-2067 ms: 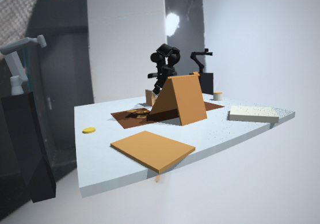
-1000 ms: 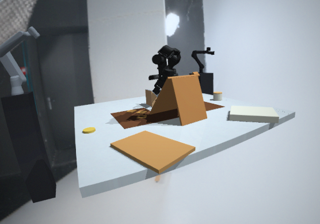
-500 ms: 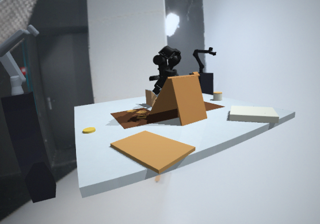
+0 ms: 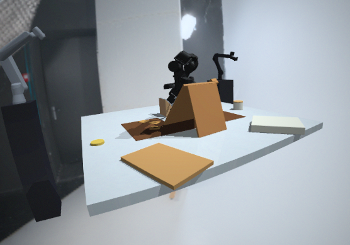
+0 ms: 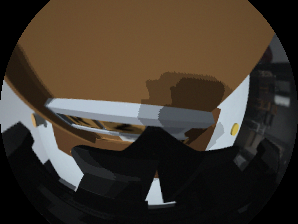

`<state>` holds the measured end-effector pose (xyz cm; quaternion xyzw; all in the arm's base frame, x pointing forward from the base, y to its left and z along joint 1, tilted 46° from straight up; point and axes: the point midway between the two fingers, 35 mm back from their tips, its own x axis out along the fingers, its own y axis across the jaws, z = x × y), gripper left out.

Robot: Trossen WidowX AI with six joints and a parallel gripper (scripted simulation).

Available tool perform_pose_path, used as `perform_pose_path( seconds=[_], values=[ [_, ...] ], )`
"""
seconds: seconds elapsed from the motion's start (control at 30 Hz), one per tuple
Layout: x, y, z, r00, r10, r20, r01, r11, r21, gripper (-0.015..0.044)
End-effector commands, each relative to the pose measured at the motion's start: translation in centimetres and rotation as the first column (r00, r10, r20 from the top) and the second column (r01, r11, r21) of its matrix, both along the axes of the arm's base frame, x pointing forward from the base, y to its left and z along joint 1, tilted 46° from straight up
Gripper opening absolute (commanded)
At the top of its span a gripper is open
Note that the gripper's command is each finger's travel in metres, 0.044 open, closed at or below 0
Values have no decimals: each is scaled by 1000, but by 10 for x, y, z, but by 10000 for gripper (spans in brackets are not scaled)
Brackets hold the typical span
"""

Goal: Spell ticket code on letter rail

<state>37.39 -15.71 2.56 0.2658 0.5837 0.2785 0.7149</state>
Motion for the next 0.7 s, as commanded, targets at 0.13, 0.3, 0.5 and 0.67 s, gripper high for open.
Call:
perform_pose_path(
  seconds=[0.13,0.3,0.5,0.67],
  values=[
    [0,0,2,1000,-5,3,5,1000,0,0],
    [-2,2,3,1000,-5,3,5,1000,0,0],
    [-2,3,6,1000,-5,3,5,1000,0,0],
    [-2,4,7,1000,-5,3,5,1000,0,0]
  ],
)
